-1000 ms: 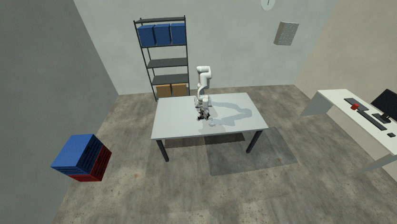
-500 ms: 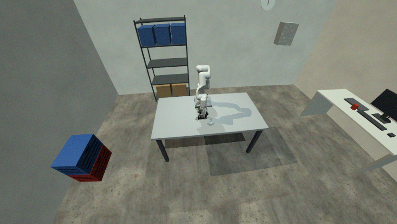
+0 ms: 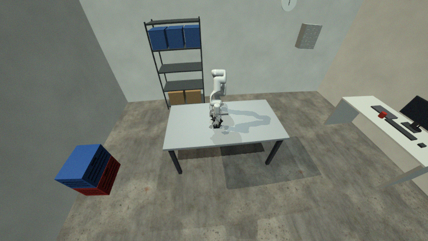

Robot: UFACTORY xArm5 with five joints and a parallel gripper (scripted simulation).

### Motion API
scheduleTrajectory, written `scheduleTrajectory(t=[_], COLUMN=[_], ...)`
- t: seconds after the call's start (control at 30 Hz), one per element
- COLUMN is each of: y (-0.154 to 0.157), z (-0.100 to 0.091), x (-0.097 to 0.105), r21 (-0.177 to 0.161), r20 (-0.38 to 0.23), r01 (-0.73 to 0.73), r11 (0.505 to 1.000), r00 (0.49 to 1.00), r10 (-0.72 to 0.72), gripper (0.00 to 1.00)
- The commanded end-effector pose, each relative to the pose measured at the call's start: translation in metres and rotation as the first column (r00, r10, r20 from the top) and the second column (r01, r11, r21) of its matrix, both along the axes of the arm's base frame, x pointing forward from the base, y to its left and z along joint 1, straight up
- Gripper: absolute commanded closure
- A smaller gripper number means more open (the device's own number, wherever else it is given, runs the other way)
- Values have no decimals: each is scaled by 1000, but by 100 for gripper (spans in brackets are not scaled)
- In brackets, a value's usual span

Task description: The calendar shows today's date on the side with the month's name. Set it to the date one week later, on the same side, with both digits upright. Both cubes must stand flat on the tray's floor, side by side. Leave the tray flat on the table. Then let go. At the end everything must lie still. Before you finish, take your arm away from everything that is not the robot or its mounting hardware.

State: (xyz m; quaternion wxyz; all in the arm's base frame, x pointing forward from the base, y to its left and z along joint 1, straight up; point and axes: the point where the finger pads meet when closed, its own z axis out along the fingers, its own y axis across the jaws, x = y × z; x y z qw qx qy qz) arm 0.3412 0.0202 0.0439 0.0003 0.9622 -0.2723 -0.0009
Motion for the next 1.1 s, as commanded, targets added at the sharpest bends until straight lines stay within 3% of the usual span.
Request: scheduleTrajectory(t=[0.0, 1.07], y=[-13, -62], z=[1, 1], x=[-8, -42], r21=[0, -1], r20=[3, 4], r01=[-11, -185], r11=[1000, 983], r00=[1000, 983], r10=[11, 185], gripper=[0, 0])
